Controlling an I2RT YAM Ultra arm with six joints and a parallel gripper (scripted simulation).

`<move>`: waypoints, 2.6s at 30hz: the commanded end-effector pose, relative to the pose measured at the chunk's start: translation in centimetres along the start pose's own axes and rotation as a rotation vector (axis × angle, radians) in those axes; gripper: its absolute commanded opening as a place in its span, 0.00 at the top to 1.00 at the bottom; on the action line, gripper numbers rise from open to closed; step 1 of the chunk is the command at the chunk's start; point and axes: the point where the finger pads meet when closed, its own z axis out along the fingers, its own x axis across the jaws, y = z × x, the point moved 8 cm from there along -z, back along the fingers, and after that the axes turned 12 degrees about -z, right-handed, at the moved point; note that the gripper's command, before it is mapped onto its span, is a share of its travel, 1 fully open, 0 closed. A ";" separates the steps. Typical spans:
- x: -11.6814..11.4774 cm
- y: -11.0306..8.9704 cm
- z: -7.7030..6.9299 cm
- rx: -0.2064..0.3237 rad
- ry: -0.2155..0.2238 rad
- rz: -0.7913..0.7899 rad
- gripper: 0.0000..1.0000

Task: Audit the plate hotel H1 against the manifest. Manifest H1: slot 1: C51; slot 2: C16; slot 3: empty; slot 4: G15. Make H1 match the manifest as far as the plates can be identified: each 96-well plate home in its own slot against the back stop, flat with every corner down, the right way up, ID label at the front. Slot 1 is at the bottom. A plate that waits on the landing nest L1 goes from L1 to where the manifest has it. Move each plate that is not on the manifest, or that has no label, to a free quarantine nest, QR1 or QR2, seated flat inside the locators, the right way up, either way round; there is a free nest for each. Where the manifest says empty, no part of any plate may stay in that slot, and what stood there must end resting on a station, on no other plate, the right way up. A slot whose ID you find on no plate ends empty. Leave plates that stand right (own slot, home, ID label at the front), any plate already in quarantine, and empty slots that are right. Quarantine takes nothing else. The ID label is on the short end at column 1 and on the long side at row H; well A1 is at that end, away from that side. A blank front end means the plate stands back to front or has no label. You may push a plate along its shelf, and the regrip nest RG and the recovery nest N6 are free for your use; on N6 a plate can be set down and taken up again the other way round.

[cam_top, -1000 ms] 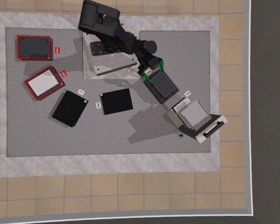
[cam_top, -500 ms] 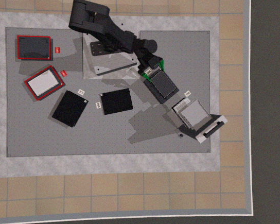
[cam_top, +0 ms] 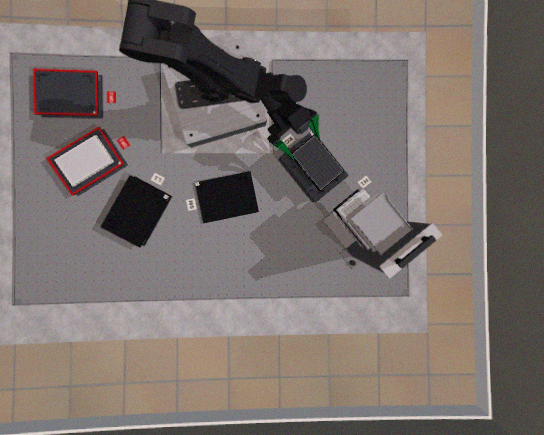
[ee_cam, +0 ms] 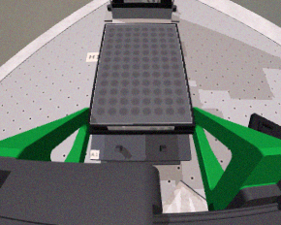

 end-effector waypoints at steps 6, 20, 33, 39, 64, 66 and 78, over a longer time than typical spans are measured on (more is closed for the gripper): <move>-0.2 1.6 -0.6 -0.022 -0.007 0.015 0.14; -0.4 2.7 -1.2 -0.022 -0.007 0.015 0.14; -0.7 3.7 -1.9 -0.023 -0.007 0.015 0.14; -0.8 4.3 -2.2 -0.023 -0.007 0.015 0.14; -1.3 6.2 -3.5 -0.023 -0.007 0.015 0.14; -1.3 6.3 -3.5 -0.023 -0.007 0.015 0.14; -1.5 7.4 -4.2 -0.023 -0.007 0.016 0.14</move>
